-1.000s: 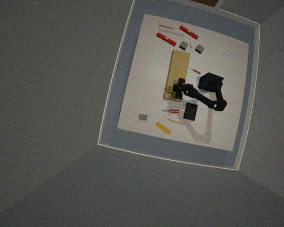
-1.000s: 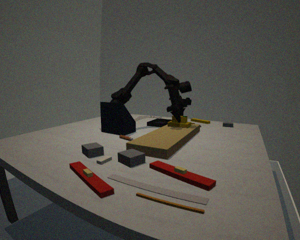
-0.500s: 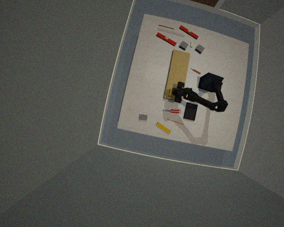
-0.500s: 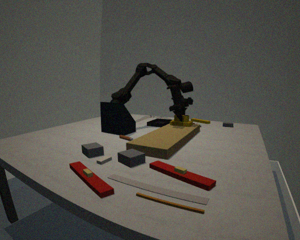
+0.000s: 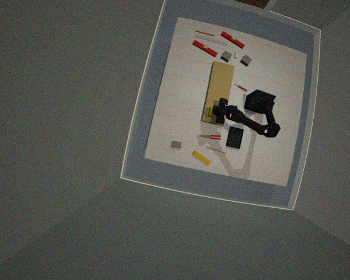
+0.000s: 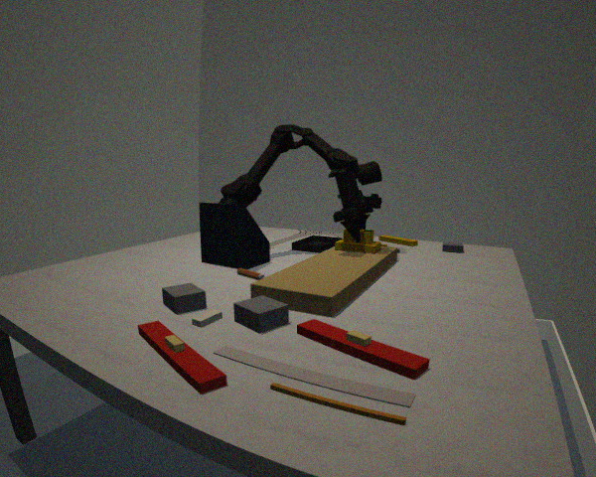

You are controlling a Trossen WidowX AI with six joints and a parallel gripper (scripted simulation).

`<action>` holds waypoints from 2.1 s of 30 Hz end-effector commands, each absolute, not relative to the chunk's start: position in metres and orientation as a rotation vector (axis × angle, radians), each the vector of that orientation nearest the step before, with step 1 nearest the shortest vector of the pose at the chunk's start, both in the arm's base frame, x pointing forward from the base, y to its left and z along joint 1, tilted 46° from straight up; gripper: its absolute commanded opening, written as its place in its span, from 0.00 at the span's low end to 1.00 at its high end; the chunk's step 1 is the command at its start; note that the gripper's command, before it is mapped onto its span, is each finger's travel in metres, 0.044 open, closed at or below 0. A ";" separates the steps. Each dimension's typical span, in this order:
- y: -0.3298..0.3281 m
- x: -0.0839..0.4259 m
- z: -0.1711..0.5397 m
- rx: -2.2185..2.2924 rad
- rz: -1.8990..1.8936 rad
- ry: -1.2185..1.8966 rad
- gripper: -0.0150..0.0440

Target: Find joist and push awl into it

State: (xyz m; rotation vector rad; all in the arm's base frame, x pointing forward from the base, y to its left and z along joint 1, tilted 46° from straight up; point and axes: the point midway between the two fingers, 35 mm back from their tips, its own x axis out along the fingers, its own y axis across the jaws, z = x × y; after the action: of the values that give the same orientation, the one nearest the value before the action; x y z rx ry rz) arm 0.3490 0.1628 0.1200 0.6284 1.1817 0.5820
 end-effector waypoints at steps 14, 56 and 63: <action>0.121 0.353 0.076 0.628 0.578 1.187 0.25; 0.018 0.365 -0.029 0.621 0.574 1.187 0.25; 0.000 0.367 -0.047 0.620 0.573 1.187 0.25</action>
State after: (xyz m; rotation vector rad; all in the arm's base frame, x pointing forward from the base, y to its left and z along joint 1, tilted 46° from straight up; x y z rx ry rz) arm 0.3664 0.0070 -0.0392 0.6211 1.1856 0.5736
